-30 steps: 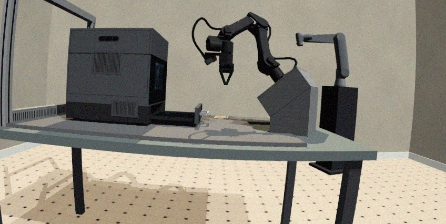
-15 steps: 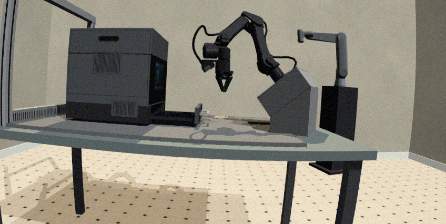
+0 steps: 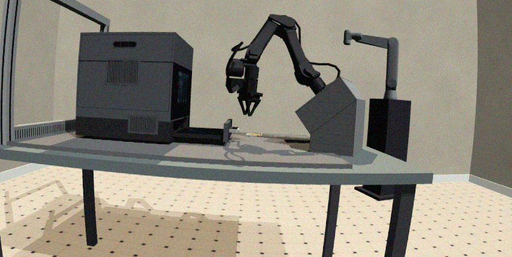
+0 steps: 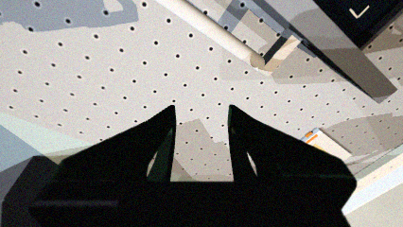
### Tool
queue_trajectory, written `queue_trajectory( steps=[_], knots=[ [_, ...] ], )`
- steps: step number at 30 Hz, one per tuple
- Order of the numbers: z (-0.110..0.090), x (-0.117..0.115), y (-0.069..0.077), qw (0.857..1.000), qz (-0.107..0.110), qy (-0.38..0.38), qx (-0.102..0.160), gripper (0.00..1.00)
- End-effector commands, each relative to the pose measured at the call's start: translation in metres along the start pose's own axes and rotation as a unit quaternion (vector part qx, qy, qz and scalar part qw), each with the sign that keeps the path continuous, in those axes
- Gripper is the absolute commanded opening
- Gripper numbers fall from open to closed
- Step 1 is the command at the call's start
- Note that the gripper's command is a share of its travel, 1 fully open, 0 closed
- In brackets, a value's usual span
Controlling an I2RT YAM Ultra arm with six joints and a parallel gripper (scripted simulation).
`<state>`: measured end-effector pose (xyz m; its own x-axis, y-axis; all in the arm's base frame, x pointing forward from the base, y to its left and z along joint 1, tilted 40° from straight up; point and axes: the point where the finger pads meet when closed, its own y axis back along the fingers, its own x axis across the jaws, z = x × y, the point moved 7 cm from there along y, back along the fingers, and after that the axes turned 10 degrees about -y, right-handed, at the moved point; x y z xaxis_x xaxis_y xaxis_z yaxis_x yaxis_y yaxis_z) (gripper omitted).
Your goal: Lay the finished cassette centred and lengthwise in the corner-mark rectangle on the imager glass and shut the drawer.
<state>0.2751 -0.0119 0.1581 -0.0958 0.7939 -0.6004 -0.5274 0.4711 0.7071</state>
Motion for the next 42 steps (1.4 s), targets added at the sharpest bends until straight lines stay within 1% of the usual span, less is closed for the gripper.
queue_trajectory(
  steps=[1,5,10,12,13,19,27,32,34,42],
  knots=[
    [0.007,-0.004,0.0,0.995,-0.009,0.079,-0.056,0.35],
    [0.005,-0.003,-0.001,0.987,-0.02,0.144,-0.067,0.35],
    [0.003,-0.003,-0.001,0.971,-0.033,0.224,-0.08,0.35],
    [0.003,-0.003,-0.001,0.971,-0.033,0.224,-0.08,0.35],
    [0.002,-0.002,-0.001,0.967,-0.035,0.239,-0.083,0.35],
    [0.0,-0.002,-0.001,0.937,-0.051,0.332,-0.097,0.35],
    [-0.004,-0.003,-0.002,0.884,-0.07,0.448,-0.114,0.35],
    [-0.004,-0.003,-0.002,0.884,-0.07,0.448,-0.114,0.35],
    [0.004,-0.008,0.002,0.886,-0.078,0.441,-0.121,0.35],
    [0.005,-0.007,0.002,0.884,-0.077,0.443,-0.123,0.35]
  ],
)
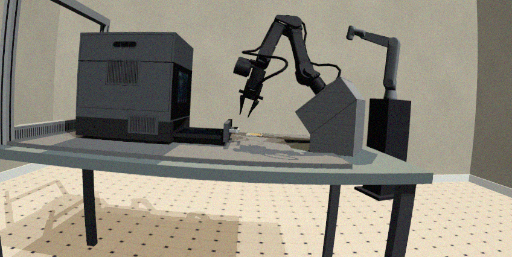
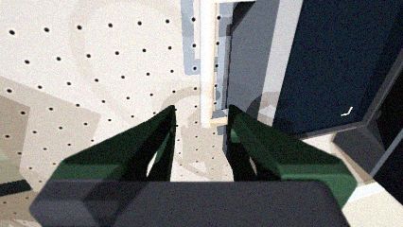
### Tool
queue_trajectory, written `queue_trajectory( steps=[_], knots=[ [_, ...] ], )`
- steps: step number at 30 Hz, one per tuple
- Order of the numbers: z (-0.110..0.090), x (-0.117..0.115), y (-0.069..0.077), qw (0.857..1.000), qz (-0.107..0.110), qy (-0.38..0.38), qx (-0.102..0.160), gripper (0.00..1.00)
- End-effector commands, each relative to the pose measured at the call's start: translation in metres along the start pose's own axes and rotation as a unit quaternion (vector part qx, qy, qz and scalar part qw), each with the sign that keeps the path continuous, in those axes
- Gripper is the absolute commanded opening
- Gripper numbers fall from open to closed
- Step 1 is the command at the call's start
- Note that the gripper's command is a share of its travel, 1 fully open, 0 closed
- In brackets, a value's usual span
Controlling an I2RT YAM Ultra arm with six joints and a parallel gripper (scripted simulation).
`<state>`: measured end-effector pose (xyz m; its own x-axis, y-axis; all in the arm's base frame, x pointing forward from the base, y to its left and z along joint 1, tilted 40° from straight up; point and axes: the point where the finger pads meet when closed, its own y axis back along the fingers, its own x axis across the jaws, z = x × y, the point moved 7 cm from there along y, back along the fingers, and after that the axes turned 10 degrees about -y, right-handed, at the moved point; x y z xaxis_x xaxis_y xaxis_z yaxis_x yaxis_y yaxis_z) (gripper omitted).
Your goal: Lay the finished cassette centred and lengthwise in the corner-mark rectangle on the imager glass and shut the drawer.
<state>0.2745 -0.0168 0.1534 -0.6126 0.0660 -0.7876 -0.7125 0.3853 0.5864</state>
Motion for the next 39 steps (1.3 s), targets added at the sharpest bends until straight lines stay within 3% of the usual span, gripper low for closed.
queue_trajectory(
  steps=[1,2,6,15,39],
  knots=[
    [0.001,-0.012,0.005,1.0,-0.023,-0.007,-0.014,0.35],
    [0.002,-0.005,0.002,1.0,-0.01,-0.002,-0.009,0.35],
    [0.002,-0.005,0.002,1.0,-0.01,-0.002,-0.009,0.35],
    [0.002,-0.001,-0.014,1.0,-0.003,0.001,-0.008,0.35],
    [0.004,-0.013,-0.039,1.0,-0.017,-0.003,-0.011,0.35]
  ],
)
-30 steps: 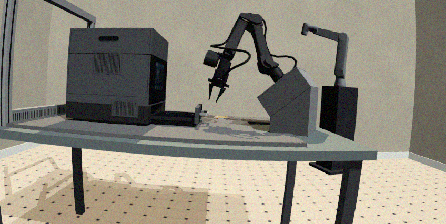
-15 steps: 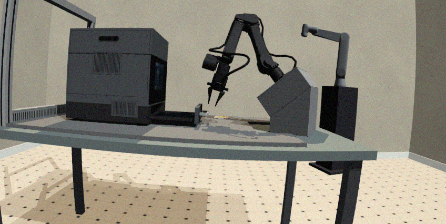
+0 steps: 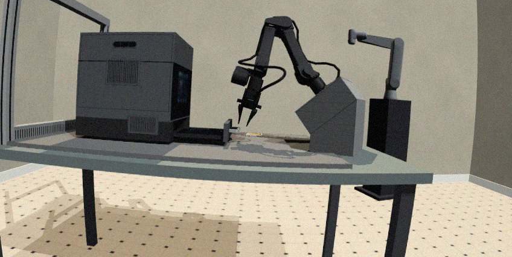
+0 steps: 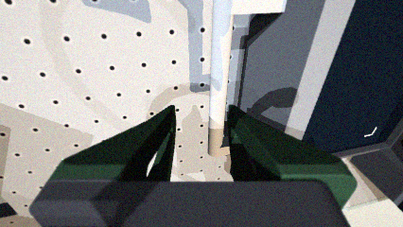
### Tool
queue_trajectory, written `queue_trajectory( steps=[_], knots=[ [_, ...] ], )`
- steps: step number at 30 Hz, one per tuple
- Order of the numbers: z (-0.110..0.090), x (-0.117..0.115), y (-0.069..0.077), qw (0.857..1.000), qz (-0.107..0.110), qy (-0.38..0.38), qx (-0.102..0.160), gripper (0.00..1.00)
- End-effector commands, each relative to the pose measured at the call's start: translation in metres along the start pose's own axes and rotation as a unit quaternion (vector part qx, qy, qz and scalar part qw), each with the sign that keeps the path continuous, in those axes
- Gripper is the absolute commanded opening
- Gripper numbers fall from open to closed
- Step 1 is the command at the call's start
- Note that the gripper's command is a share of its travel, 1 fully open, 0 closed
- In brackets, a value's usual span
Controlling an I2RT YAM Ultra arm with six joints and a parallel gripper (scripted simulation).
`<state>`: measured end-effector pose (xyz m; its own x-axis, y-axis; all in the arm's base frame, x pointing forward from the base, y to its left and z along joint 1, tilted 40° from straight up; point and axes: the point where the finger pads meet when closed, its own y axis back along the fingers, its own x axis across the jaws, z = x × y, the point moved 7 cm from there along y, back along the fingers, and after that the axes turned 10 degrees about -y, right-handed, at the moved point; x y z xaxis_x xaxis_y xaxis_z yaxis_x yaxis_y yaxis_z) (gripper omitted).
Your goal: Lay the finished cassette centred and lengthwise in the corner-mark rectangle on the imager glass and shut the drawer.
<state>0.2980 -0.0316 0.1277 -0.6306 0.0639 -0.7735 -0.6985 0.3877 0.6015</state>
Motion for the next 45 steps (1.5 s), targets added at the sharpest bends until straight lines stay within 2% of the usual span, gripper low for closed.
queue_trajectory(
  steps=[1,25,27,29,45],
  knots=[
    [0.003,-0.018,-0.003,1.0,-0.026,-0.01,-0.012,0.35],
    [0.003,-0.019,-0.033,1.0,-0.027,-0.009,-0.011,0.35],
    [0.006,-0.019,-0.033,0.999,-0.027,-0.007,-0.014,0.35],
    [0.004,-0.024,-0.028,0.999,-0.039,-0.013,-0.016,0.35],
    [0.005,-0.024,-0.028,0.999,-0.037,-0.012,-0.016,0.35]
  ],
)
